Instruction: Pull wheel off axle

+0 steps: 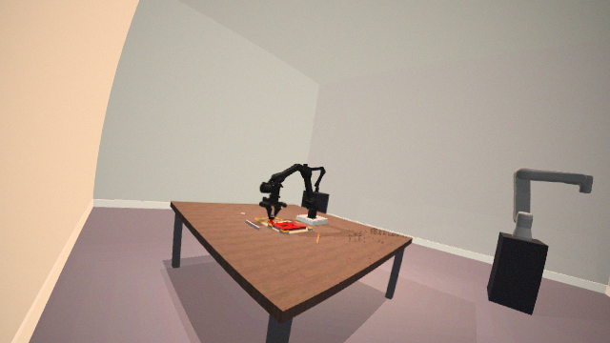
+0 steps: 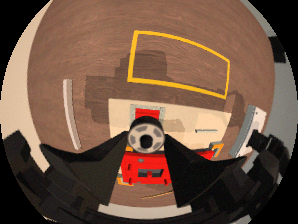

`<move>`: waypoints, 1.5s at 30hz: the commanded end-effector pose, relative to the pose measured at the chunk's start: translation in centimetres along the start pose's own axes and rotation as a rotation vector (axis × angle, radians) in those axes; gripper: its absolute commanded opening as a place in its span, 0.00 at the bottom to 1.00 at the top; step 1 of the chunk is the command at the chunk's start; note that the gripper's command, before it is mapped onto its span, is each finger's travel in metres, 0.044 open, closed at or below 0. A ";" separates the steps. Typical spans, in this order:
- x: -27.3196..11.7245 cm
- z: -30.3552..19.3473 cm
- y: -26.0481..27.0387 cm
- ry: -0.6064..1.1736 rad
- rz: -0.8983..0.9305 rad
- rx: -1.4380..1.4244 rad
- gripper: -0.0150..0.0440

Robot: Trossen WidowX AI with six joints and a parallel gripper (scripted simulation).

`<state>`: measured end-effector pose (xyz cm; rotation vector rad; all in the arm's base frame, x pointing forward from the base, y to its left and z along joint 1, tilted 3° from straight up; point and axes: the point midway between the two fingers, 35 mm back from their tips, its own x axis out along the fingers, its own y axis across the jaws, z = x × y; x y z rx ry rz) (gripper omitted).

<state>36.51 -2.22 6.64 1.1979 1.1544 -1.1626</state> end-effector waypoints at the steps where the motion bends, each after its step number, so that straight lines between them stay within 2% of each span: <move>1: -0.4 0.0 0.1 -0.002 0.005 0.001 0.25; 45: -1.8 0.0 0.1 -0.004 0.003 -0.001 0.25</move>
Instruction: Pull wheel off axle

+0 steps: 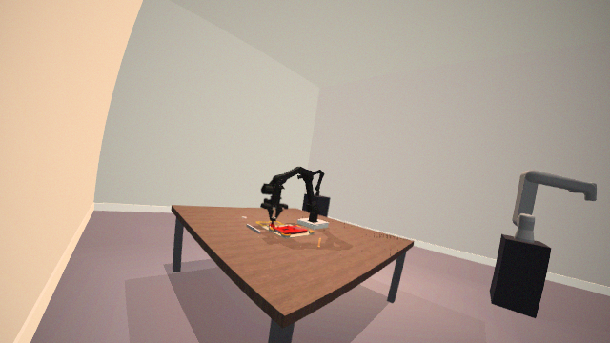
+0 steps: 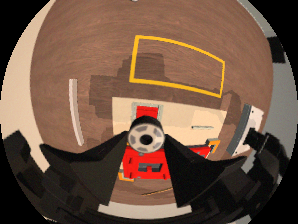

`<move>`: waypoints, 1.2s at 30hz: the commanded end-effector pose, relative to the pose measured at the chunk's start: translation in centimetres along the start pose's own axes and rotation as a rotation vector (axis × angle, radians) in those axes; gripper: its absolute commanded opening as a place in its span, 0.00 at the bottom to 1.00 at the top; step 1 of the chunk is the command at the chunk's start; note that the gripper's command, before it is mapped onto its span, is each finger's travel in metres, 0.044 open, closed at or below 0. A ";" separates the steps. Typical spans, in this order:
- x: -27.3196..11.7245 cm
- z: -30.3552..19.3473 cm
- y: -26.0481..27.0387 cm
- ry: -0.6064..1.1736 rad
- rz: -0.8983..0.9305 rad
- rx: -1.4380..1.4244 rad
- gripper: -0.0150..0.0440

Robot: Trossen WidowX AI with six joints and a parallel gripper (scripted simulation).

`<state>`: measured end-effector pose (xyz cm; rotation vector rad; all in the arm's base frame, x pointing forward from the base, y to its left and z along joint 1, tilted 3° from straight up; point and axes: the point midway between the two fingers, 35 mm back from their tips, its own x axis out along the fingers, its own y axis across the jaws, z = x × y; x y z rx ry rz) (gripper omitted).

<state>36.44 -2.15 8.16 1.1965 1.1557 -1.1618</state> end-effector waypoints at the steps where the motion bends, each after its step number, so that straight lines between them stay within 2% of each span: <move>1: -0.3 0.1 0.1 -0.004 0.003 0.000 0.25; 36: -1.5 0.0 0.0 -0.005 0.002 -0.001 0.25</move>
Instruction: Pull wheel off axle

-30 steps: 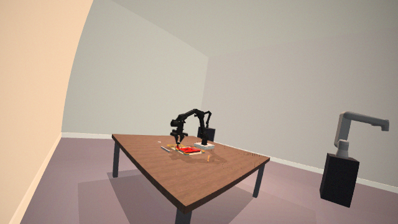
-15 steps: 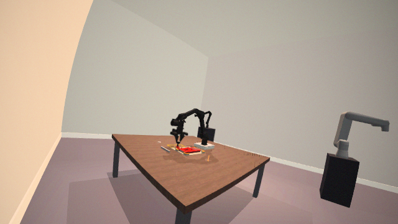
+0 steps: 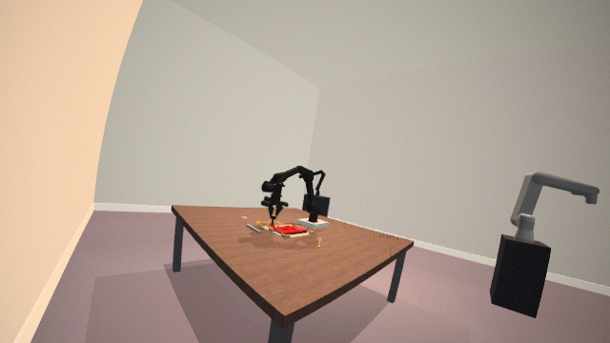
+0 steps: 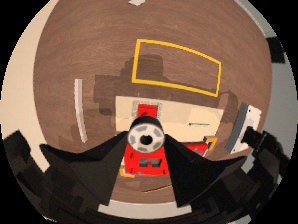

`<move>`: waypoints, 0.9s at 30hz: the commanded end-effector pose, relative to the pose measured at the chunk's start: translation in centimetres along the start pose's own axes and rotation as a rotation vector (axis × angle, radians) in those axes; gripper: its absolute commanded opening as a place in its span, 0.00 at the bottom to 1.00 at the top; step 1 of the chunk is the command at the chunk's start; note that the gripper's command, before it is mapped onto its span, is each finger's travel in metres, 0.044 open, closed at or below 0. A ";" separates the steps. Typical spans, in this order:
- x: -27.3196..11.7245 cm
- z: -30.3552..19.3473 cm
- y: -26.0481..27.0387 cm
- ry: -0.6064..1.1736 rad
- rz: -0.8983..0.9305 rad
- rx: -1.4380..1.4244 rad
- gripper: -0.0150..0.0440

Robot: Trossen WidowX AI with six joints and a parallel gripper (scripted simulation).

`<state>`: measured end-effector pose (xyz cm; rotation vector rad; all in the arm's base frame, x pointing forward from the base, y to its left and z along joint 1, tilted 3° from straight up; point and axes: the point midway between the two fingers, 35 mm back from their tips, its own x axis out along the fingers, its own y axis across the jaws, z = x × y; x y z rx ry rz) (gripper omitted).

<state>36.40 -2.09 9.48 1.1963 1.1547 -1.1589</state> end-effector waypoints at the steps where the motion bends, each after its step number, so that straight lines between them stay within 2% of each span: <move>1: -0.3 0.1 0.0 -0.005 0.000 0.000 0.25; 9: -3.3 -0.1 -0.1 -0.005 -0.001 0.000 0.25; 13: -2.9 0.0 0.0 0.000 0.000 -0.005 0.25; 27: -3.4 6.2 -3.3 -0.008 -0.003 -0.002 0.25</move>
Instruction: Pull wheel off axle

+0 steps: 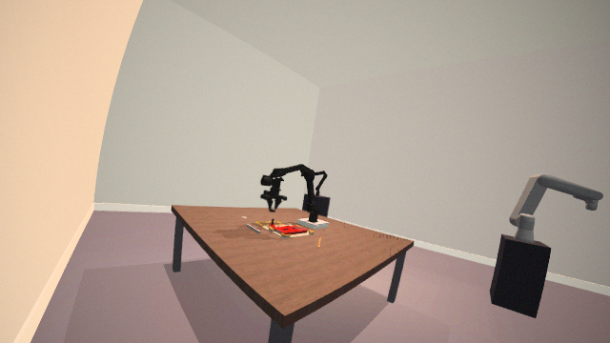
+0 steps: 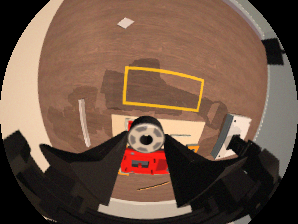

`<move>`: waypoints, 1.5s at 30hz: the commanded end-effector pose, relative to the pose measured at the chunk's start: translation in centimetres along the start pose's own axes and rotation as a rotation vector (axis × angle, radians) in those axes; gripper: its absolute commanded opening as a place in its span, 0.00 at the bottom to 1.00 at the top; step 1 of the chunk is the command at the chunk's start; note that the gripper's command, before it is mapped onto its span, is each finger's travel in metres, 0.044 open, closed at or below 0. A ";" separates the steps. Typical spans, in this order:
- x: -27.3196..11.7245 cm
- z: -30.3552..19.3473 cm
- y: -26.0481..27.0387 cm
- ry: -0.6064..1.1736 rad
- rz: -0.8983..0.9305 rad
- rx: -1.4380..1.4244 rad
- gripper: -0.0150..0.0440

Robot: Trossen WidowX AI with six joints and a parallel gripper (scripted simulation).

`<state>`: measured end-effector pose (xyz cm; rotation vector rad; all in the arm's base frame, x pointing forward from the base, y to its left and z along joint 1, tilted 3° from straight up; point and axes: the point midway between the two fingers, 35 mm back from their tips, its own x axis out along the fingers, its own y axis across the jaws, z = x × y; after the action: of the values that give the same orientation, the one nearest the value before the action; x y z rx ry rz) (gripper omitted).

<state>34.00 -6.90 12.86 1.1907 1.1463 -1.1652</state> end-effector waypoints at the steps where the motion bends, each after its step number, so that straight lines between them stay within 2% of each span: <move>1: 0.0 1.8 -1.3 0.002 -0.003 -0.004 0.25; 10: -0.3 5.1 -3.9 -0.004 -0.005 -0.003 0.25; 23: 1.9 5.2 -4.0 -0.004 -0.005 -0.002 0.25; 38: 9.8 5.2 -4.0 -0.004 -0.005 -0.002 0.25; 45: 10.2 5.2 -4.1 -0.004 -0.006 -0.002 0.25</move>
<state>30.70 -12.64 3.07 1.1830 1.1433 -1.1764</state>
